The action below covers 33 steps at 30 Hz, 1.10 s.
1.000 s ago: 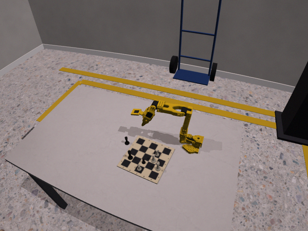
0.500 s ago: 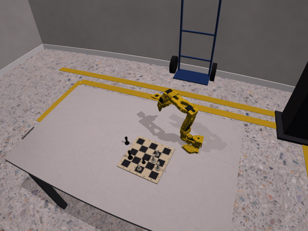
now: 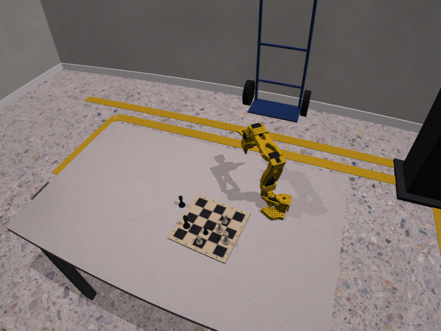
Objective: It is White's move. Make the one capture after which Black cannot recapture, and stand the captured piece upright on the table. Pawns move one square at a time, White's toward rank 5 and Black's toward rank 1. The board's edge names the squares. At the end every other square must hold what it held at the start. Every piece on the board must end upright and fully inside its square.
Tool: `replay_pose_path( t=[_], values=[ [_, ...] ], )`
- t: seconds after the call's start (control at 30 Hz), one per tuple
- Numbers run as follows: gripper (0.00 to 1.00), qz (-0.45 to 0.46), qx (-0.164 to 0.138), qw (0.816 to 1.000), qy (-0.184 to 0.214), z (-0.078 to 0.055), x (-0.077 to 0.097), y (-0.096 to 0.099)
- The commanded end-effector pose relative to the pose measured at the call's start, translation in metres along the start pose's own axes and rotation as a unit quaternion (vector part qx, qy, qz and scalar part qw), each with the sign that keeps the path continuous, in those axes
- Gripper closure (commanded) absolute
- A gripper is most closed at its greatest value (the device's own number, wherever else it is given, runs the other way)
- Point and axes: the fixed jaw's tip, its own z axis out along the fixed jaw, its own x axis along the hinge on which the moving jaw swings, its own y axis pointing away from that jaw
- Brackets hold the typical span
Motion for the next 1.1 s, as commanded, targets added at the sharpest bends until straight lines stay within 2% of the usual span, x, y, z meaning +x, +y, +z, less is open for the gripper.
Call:
replay_pose_path(
  t=[0.0, 1.07],
  values=[
    [0.60, 0.013, 0.005, 1.000, 0.006, -0.0013, 0.0046, -0.0079],
    [0.60, 0.018, 0.007, 1.000, 0.007, -0.0015, 0.0051, -0.0099]
  ],
)
